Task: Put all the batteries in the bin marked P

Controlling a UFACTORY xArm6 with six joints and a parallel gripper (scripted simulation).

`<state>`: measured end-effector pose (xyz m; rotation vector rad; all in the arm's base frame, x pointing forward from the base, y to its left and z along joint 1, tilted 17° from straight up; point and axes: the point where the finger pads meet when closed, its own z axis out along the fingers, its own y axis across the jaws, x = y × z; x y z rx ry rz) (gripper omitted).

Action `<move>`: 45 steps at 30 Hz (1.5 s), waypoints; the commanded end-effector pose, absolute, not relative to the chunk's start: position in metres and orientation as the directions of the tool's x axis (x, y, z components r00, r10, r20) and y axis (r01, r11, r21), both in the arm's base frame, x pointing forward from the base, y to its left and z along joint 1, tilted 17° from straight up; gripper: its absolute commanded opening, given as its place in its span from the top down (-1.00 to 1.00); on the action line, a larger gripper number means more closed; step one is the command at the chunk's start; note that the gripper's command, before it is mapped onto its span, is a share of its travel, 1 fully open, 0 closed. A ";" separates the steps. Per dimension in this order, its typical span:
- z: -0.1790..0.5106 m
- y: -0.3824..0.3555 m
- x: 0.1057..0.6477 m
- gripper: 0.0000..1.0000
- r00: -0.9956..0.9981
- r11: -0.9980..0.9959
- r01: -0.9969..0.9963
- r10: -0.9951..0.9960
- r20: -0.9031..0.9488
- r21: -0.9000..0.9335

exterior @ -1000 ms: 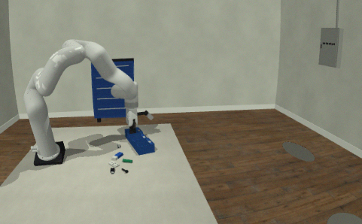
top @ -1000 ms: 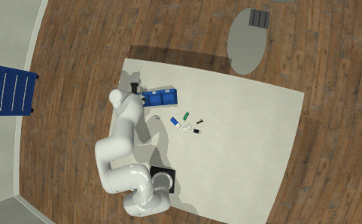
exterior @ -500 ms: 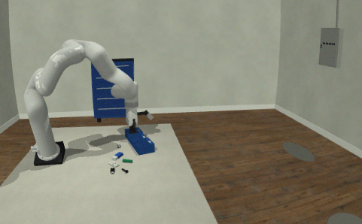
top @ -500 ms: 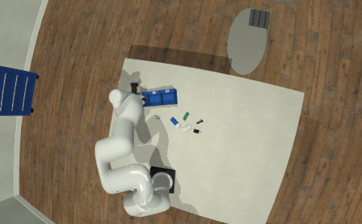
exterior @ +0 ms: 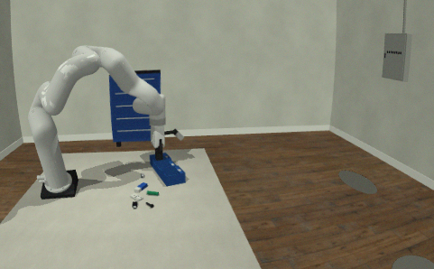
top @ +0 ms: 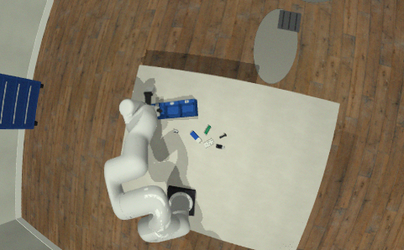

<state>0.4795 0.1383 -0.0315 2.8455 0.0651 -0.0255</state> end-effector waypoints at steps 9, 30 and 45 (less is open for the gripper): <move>-0.011 0.145 0.481 0.85 0.999 -0.956 0.047 0.043 -0.020 0.289; 0.082 0.173 0.482 0.85 0.999 -0.956 0.047 0.043 -0.020 0.289; 0.129 0.188 0.482 0.85 0.999 -0.956 0.047 0.043 -0.020 0.289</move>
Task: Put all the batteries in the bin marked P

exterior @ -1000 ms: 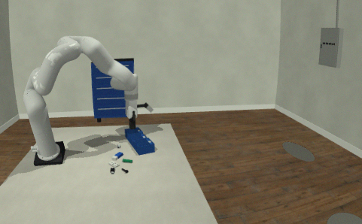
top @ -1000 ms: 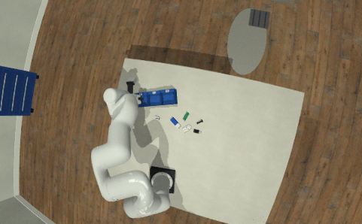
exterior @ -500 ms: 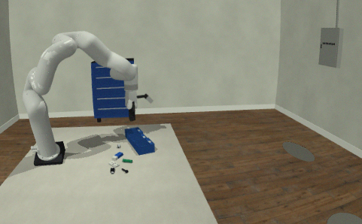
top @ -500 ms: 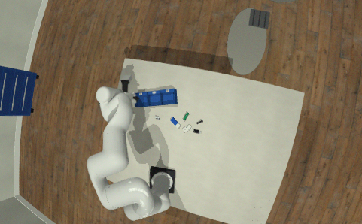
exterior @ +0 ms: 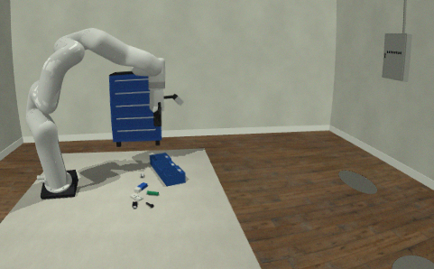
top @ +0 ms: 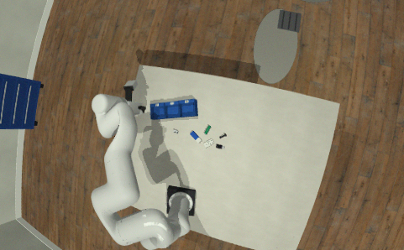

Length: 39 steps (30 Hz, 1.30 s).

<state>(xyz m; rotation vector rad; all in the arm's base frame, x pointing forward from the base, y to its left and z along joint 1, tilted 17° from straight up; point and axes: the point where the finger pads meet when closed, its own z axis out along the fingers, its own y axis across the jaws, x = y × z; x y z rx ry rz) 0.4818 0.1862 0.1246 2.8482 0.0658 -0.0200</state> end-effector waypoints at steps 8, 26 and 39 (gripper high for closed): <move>0.128 0.180 0.480 0.44 1.000 -0.957 -0.003 -0.005 -0.006 0.289; 0.110 0.053 0.442 0.44 0.884 -0.844 -0.468 -0.450 0.127 0.261; 0.097 -0.040 0.414 0.44 0.875 -0.836 -0.485 -0.466 0.135 0.258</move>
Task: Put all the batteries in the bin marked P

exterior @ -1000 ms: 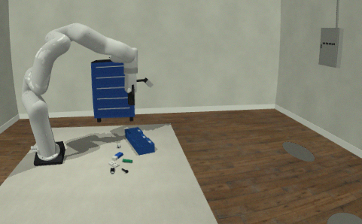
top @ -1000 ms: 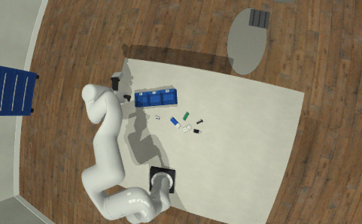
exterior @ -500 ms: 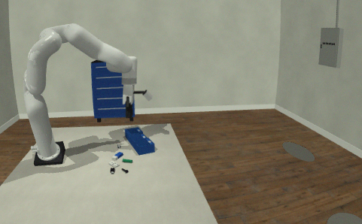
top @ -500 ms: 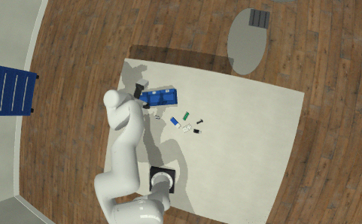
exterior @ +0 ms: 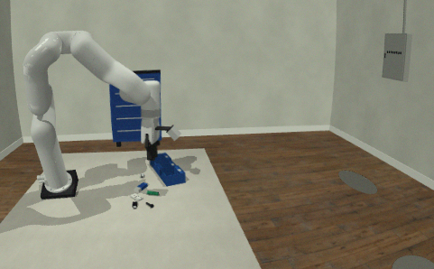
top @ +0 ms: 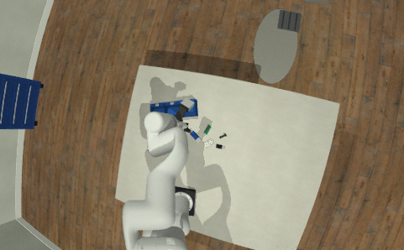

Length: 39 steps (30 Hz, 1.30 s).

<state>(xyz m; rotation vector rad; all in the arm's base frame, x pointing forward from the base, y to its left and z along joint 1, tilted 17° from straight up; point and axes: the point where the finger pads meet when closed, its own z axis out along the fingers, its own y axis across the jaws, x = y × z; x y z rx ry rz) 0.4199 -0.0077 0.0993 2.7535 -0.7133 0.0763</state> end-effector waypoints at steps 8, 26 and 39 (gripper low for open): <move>0.089 -0.098 0.397 0.44 0.875 -0.836 -0.485 -0.466 0.135 0.259; 0.090 -0.107 0.395 0.44 0.875 -0.836 -0.485 -0.466 0.135 0.259; 0.089 -0.102 0.396 0.44 0.875 -0.836 -0.485 -0.466 0.135 0.259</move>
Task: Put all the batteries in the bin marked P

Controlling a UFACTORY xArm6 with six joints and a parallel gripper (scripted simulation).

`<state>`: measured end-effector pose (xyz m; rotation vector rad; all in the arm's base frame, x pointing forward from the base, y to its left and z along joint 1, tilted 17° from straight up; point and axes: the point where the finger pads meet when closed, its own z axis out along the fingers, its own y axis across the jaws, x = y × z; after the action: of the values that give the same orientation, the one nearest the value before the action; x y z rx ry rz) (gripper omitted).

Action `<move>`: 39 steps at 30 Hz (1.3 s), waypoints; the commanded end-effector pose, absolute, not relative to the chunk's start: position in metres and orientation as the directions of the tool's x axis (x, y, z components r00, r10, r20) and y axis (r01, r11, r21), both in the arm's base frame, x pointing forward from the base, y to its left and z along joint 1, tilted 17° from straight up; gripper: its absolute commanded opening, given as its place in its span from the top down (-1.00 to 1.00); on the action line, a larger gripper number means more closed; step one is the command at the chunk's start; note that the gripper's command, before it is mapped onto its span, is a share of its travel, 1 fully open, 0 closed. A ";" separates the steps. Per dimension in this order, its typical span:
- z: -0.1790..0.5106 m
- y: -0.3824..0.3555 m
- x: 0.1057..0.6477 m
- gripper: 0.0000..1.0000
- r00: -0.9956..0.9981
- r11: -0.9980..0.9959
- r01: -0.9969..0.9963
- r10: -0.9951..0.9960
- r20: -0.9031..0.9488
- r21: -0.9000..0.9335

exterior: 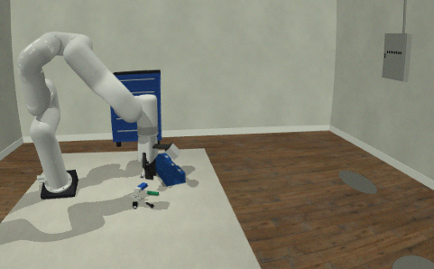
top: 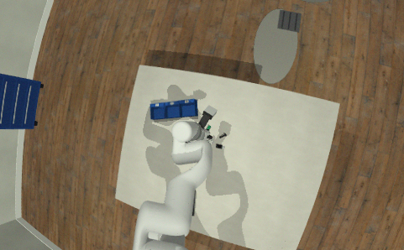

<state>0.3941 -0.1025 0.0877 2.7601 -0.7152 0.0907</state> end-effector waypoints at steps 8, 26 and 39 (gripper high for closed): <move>0.089 -0.101 0.396 0.44 0.875 -0.836 -0.485 -0.466 0.135 0.259; 0.085 -0.103 0.395 0.44 0.875 -0.836 -0.485 -0.466 0.135 0.259; 0.043 -0.116 0.395 0.44 0.875 -0.836 -0.485 -0.466 0.135 0.259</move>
<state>0.3928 -0.1098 0.0597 2.7615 -0.7152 0.0884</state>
